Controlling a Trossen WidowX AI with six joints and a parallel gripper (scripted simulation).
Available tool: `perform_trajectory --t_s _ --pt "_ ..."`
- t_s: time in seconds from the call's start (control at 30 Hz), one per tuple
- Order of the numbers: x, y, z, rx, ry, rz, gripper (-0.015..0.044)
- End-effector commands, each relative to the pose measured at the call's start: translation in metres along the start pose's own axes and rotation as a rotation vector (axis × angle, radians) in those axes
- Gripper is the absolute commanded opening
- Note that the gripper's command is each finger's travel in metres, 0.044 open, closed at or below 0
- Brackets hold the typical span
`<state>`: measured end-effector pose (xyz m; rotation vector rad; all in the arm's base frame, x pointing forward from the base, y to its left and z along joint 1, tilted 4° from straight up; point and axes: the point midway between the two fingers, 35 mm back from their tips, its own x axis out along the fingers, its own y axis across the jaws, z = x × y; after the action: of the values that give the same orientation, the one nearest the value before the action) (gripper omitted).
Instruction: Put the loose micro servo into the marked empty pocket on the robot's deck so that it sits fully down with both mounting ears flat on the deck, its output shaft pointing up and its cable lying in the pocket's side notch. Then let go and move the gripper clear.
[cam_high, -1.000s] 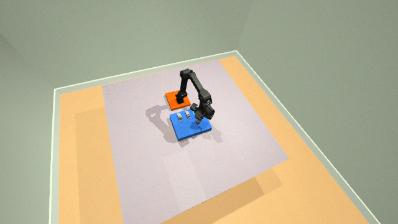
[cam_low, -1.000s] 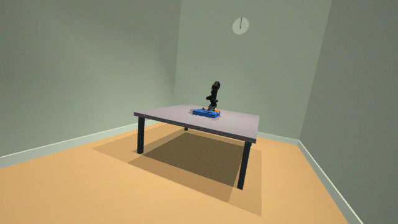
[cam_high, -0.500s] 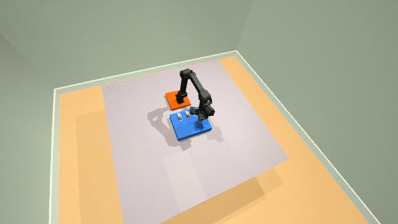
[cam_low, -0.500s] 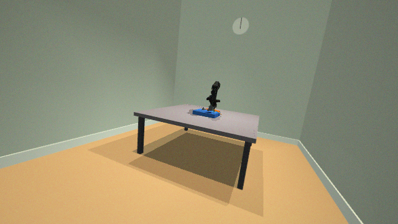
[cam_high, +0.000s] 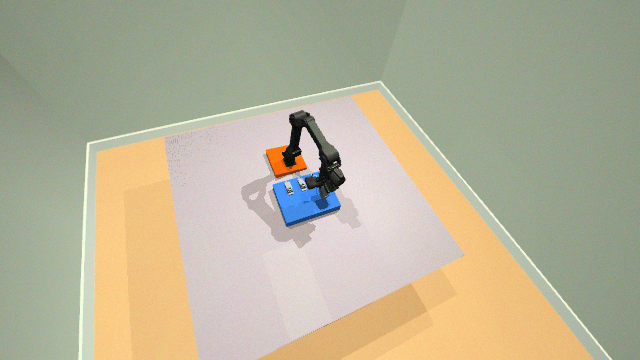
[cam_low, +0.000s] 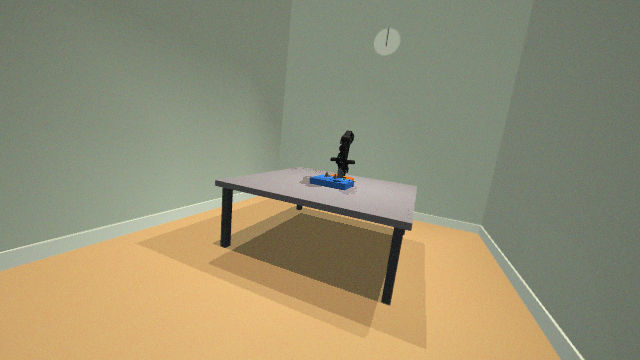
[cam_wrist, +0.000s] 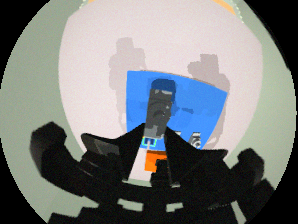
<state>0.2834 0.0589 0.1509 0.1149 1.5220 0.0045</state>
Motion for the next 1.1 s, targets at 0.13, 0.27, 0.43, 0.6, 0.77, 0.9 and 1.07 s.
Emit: perform_trajectory --t_s 0.13,0.27,0.43,0.6,0.77,0.9,1.07 --pt "0.000 0.000 -0.014 -0.018 -0.001 0.003 0.0000" --pt "0.000 0.000 -0.032 -0.018 0.001 0.003 0.0000" --pt "0.000 0.000 -0.054 -0.018 0.003 0.003 0.0000" --pt "0.000 -0.001 -0.076 -0.018 0.005 0.003 0.0000" --pt "0.000 -0.001 -0.098 -0.018 0.007 0.004 0.0000" --pt "0.000 -0.001 -0.109 -0.018 0.008 0.004 0.0000" --pt "0.004 -0.001 -0.109 -0.018 0.008 0.004 0.0000"
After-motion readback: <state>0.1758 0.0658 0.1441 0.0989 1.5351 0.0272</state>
